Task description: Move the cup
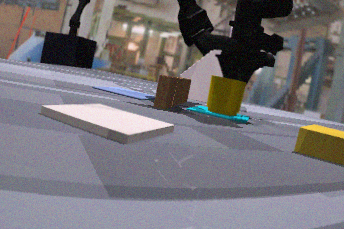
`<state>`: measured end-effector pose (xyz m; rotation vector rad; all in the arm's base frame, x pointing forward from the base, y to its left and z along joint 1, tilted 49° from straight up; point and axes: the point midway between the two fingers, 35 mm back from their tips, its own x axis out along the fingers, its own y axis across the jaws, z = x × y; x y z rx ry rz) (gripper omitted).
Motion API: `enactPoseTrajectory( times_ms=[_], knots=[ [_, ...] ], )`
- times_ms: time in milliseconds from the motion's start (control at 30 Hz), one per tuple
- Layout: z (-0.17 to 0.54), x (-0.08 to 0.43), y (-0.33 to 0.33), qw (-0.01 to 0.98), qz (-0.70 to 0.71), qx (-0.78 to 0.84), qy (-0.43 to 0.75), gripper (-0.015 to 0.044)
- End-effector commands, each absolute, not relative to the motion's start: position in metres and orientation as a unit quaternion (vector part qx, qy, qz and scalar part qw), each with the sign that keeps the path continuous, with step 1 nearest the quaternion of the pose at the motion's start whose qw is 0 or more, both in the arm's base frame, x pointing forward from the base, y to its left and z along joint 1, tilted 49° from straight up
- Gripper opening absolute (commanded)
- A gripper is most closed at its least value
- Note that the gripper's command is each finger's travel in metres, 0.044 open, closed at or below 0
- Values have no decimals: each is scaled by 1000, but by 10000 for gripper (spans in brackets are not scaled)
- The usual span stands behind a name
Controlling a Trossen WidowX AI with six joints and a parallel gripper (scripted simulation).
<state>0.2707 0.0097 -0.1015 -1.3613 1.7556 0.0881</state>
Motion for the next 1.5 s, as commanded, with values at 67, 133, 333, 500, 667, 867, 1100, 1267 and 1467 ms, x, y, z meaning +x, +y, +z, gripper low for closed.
enactPoseTrajectory(
  times_ms=[67,133,333,500,667,867,1100,1267,1467],
  knots=[
    [-95,273,18,448,35,-546,707,147],
    [-93,273,20,448,36,-546,707,147],
    [-87,273,27,447,36,-547,707,147],
    [-82,272,34,446,36,-547,707,147],
    [-77,271,40,445,36,-548,707,147],
    [-72,269,46,444,36,-549,708,147],
    [-75,267,43,437,37,-553,708,278],
    [-73,268,45,438,37,-553,708,409],
    [-58,269,63,441,38,-551,708,440]
  ],
)
